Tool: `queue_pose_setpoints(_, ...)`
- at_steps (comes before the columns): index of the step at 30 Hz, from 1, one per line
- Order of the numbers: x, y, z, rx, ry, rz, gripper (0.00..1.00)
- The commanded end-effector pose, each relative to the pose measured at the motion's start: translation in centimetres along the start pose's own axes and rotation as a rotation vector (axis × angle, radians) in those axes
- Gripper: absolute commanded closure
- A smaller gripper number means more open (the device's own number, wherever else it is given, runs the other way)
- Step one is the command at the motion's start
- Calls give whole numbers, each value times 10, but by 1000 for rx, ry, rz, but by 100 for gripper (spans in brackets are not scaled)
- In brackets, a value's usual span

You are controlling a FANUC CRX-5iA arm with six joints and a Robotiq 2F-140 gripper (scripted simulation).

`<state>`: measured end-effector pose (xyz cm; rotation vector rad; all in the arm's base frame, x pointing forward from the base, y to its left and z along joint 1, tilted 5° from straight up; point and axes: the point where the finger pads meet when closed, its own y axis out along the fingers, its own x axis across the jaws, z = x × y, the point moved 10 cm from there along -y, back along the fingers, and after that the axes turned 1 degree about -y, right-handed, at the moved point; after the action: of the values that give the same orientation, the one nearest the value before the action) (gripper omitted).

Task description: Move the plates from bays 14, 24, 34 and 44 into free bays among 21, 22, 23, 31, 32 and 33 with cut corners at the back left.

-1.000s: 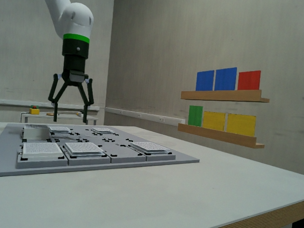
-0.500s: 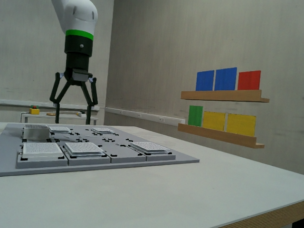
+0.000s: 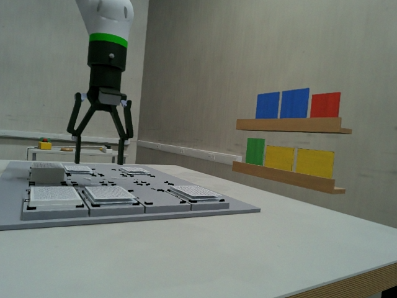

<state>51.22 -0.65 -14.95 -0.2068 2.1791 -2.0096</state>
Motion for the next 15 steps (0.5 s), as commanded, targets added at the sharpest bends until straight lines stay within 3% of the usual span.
queue_pose_setpoints(1,-1,-1,21,-1,-1,1,30)
queue_pose_setpoints(15,0,-1,69,-1,-1,1,30)
